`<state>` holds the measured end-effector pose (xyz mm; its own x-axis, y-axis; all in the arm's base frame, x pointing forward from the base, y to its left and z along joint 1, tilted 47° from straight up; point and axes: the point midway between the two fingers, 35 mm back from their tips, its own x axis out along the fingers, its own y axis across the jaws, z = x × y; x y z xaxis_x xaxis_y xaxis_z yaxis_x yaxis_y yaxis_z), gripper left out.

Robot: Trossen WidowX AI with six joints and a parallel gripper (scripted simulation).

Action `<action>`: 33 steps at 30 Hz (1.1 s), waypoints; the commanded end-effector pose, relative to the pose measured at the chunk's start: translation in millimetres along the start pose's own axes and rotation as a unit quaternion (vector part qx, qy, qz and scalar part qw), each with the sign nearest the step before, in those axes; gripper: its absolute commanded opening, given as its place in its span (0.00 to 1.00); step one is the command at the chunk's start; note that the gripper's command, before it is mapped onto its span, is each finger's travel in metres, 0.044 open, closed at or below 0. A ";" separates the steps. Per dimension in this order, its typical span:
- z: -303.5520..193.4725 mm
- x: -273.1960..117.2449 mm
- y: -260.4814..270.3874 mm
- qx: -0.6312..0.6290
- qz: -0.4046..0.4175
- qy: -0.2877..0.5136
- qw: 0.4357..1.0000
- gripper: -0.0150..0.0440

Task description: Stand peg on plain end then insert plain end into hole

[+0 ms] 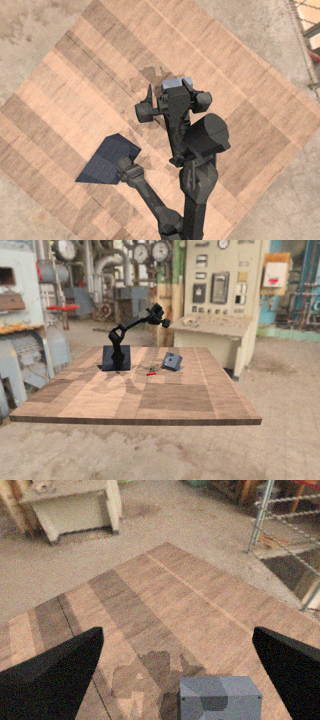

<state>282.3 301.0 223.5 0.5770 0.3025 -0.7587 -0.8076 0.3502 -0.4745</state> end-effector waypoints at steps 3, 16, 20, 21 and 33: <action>-47.8 16.7 -13.3 0.043 -0.021 0.095 0.994 1.00; -151.0 24.4 -37.2 0.118 -0.074 0.289 0.947 1.00; -182.1 20.1 -42.9 0.135 -0.093 0.347 0.923 1.00; -189.6 18.6 -44.2 0.139 -0.097 0.361 0.917 1.00; -269.2 -10.0 -56.2 0.164 -0.147 0.512 0.830 1.00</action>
<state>294.4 59.9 138.8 0.2542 -0.6290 -0.7347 -0.4965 0.5670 -0.6572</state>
